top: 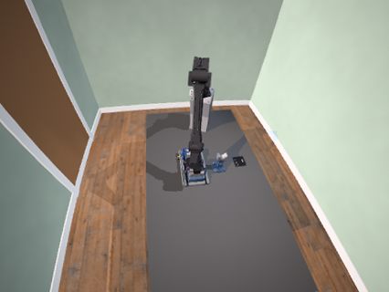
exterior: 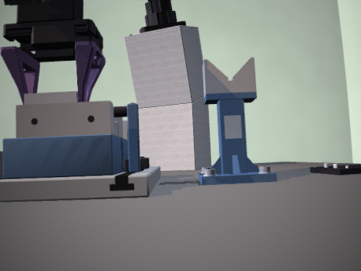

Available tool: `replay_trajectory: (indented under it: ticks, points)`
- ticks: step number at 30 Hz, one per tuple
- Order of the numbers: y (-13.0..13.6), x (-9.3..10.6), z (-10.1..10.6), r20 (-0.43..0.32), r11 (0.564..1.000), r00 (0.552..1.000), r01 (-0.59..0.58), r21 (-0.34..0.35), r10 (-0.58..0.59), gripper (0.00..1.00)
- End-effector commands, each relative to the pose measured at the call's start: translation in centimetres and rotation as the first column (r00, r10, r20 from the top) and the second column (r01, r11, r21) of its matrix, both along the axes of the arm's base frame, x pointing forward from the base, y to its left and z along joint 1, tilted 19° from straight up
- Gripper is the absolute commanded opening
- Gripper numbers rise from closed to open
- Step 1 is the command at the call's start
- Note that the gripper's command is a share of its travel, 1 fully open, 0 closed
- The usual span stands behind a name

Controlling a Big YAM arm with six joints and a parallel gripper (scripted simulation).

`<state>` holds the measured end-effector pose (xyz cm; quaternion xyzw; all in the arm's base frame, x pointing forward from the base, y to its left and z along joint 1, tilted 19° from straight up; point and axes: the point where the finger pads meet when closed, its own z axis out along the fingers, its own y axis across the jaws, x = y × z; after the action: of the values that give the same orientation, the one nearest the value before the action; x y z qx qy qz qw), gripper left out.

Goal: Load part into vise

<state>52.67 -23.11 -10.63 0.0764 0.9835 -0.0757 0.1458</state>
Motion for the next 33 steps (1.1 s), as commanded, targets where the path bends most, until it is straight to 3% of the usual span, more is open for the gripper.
replay_trajectory:
  ticks: [1,33]
  points:
    - [-0.39,0.78,1.04,0.020,1.000,1.000,-0.003,-0.007,0.003,0.00]
    - [-0.08,0.63,1.09,0.021,1.000,1.000,-0.004,-0.007,0.004,0.00]
